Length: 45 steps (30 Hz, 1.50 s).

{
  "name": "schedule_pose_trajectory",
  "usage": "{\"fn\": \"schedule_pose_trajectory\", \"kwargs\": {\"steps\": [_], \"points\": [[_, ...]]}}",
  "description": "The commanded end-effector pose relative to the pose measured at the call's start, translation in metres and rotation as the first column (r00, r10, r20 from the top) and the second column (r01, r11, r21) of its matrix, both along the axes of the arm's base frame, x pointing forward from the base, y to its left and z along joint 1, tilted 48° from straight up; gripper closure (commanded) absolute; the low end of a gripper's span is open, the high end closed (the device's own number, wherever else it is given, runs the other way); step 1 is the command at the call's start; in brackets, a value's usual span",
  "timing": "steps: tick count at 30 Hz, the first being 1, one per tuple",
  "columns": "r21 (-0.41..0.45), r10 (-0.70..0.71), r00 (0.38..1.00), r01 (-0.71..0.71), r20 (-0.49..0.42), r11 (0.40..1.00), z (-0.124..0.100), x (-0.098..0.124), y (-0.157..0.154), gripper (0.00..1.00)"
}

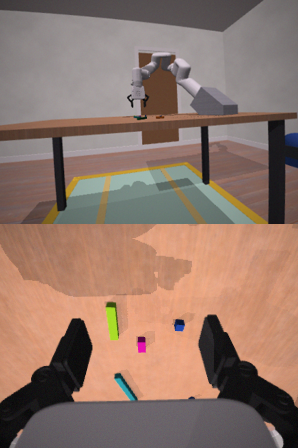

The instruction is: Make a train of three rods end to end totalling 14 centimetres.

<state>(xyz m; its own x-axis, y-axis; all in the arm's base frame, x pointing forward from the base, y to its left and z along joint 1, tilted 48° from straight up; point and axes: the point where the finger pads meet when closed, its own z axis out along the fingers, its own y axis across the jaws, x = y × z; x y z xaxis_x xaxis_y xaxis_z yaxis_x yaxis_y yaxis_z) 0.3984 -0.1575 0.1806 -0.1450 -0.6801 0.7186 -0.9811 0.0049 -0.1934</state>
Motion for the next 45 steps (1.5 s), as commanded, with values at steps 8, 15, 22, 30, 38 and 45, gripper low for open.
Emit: {"fn": "schedule_pose_trajectory", "kwargs": {"steps": [8,15,22,30,38,45], "points": [[0.0,0.001,1.0,-0.001,0.003,1.0,0.001,0.001,0.0,0.0],[0.0,0.001,1.0,-0.001,0.003,1.0,0.001,0.001,0.0,0.0],[0.004,0.001,1.0,-0.001,0.002,1.0,-0.01,0.012,0.013,0.0],[0.008,0.001,1.0,-0.001,0.001,1.0,-0.061,0.047,0.066,0.0],[0.001,0.001,1.0,-0.001,0.002,1.0,-0.102,0.063,0.106,0.0],[0.0,0.001,1.0,-0.001,0.002,1.0,-0.105,0.064,0.109,0.0]]}}
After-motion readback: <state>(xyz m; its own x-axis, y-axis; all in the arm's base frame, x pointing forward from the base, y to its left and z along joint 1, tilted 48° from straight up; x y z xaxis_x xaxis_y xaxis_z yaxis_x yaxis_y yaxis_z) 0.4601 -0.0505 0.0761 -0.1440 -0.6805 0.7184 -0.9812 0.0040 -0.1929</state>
